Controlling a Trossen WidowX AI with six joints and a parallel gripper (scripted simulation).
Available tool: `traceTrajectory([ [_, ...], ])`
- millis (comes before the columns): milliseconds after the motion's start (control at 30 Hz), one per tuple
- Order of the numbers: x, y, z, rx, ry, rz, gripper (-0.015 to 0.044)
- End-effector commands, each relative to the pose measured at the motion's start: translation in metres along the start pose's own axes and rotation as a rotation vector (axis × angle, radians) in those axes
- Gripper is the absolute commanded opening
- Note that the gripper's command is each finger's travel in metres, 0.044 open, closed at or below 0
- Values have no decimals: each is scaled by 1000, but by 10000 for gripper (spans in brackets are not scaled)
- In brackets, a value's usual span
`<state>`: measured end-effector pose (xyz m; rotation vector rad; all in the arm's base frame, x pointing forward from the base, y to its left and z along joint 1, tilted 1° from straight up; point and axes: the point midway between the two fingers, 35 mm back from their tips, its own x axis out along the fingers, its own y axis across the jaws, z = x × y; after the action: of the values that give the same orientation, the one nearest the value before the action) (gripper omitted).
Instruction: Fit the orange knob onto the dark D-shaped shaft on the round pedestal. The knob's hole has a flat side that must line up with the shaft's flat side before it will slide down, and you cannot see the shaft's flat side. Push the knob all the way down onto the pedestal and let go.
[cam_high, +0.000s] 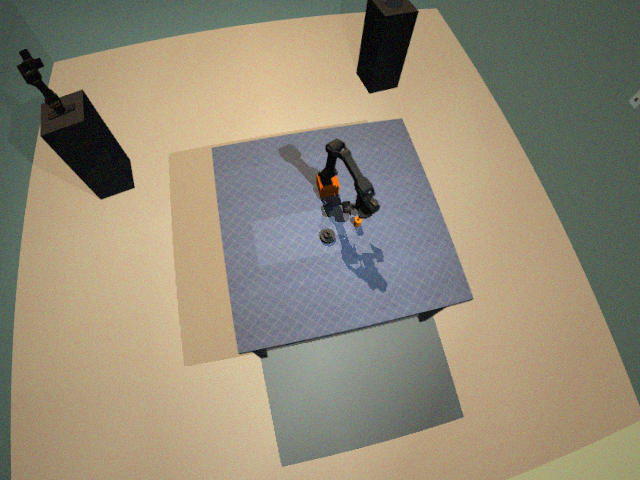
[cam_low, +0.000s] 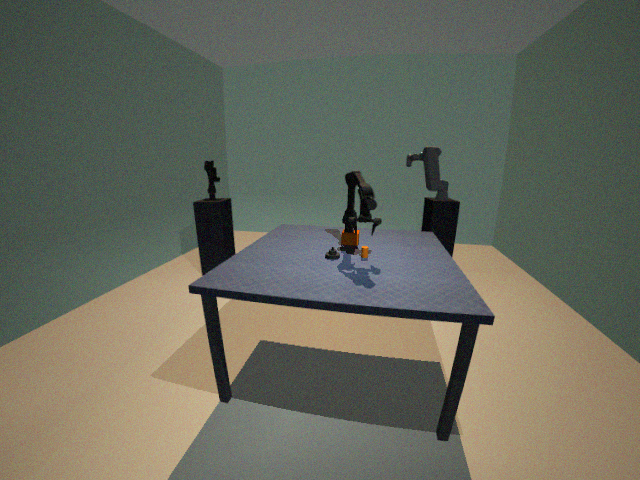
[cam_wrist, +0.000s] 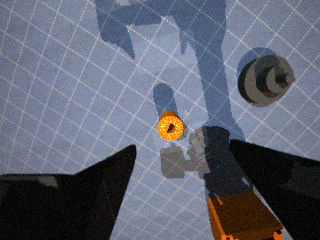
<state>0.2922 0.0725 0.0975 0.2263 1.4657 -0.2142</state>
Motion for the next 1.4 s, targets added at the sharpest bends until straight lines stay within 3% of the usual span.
traceTrajectory([
  [0,9,6,-11,-81,62,-13,440],
  [200,12,11,-6,-81,62,-13,440],
  [333,44,10,-8,-81,62,-13,440],
  [1367,93,9,-8,-81,62,-13,440],
])
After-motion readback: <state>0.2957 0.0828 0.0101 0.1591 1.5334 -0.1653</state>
